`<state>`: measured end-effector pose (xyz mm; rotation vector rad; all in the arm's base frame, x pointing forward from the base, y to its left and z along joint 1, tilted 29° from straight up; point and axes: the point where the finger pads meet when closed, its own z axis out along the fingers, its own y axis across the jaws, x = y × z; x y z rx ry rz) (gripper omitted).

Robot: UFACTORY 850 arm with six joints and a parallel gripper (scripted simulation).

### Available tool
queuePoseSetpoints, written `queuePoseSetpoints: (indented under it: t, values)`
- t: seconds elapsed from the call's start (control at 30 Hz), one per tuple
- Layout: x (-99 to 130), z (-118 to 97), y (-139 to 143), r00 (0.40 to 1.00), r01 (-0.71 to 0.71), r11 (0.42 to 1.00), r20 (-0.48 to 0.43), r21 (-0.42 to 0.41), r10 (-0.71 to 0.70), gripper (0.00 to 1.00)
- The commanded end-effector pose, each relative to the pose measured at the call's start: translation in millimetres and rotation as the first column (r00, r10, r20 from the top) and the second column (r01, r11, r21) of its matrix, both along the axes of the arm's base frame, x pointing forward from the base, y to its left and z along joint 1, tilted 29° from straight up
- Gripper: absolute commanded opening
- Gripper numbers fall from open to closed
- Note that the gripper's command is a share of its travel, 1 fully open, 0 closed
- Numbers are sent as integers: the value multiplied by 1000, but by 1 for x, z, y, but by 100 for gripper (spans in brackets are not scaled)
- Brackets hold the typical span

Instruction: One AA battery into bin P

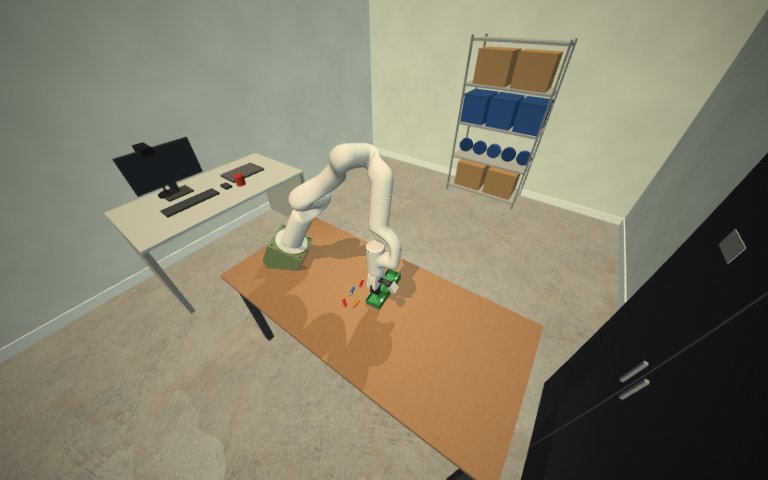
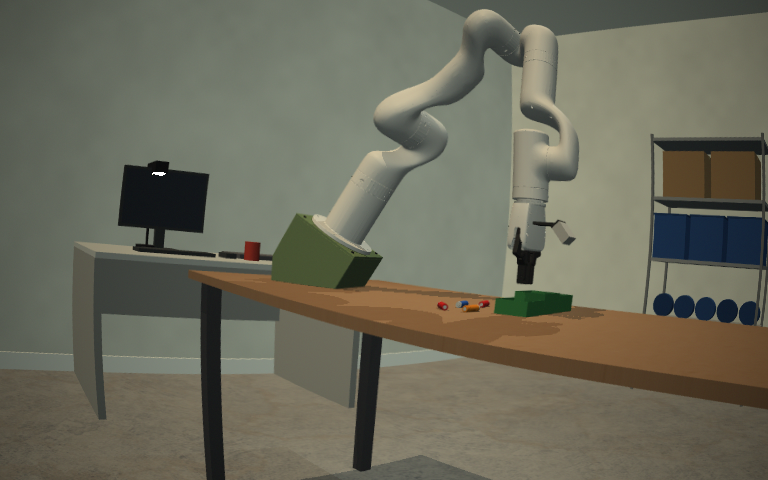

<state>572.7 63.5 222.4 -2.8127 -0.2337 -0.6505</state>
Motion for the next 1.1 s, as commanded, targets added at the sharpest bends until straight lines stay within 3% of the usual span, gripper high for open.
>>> queuePoseSetpoints:
  t: [0.0,0.17,0.8,1.07]
  values:
    - [-3,8,-2,1000,-1,1000,-6,-1,1,7]
    - [-3,8,-2,1000,-1,1000,-6,-1,1,7]
    - [-30,20,76,1000,-1,1000,-6,-1,1,7]
    - [-30,20,76,1000,-1,1000,-6,-1,1,7]
